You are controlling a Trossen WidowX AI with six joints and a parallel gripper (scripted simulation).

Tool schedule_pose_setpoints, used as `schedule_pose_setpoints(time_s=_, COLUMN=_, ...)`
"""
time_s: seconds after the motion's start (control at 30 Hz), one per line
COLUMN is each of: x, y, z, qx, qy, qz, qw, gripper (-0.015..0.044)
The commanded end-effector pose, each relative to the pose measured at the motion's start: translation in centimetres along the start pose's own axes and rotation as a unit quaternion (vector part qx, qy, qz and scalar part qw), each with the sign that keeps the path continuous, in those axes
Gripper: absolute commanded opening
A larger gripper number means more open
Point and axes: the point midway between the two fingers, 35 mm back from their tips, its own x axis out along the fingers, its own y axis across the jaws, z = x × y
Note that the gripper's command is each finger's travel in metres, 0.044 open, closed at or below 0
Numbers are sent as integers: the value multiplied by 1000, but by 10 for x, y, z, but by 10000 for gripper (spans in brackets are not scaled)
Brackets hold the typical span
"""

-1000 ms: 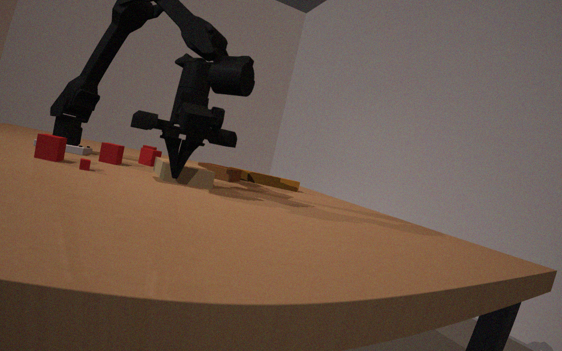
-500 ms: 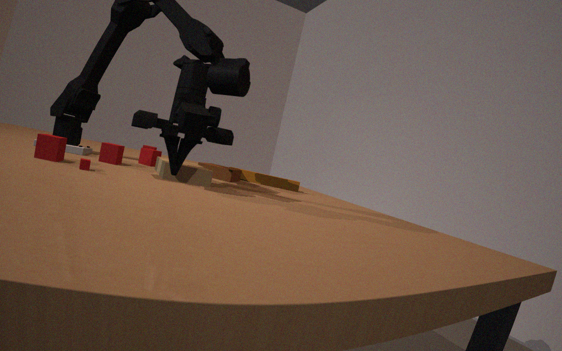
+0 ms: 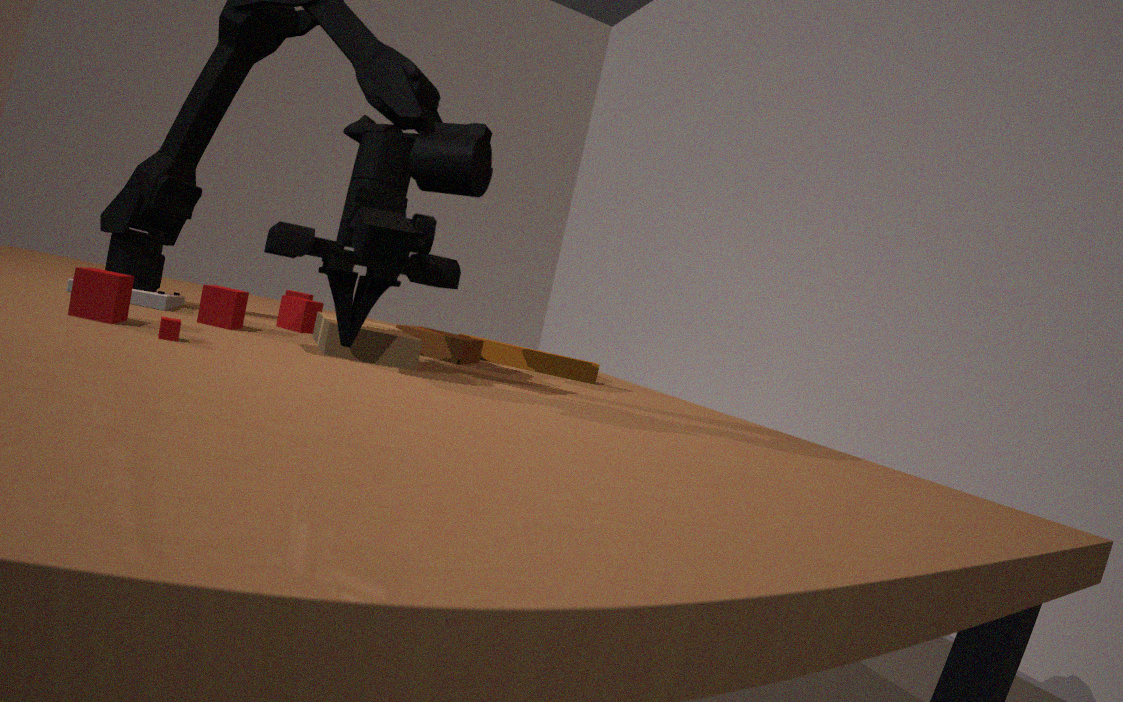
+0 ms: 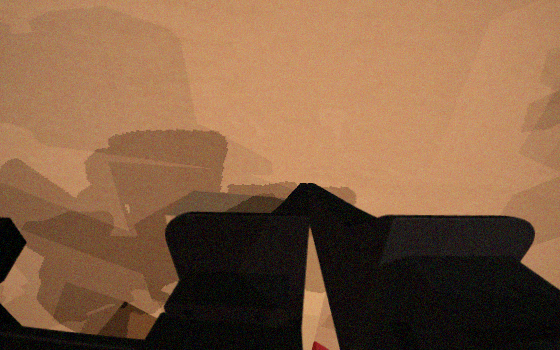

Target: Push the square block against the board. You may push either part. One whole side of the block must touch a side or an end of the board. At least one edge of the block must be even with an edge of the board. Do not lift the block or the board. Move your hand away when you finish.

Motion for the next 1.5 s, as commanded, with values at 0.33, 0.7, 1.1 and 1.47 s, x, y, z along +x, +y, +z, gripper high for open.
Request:
schedule_pose_setpoints(time_s=0.33, x=5, y=1, z=-30, qx=1, qy=11, qz=-6, qw=1000, gripper=0)
schedule_pose_setpoints(time_s=0.7, x=5, y=4, z=-48, qx=1, qy=12, qz=-5, qw=1000, gripper=0)
schedule_pose_setpoints(time_s=1.1, x=5, y=7, z=-46, qx=1, qy=12, qz=-5, qw=1000, gripper=0)
schedule_pose_setpoints(time_s=1.47, x=5, y=9, z=-29, qx=1, qy=11, qz=-5, qw=1000, gripper=0)
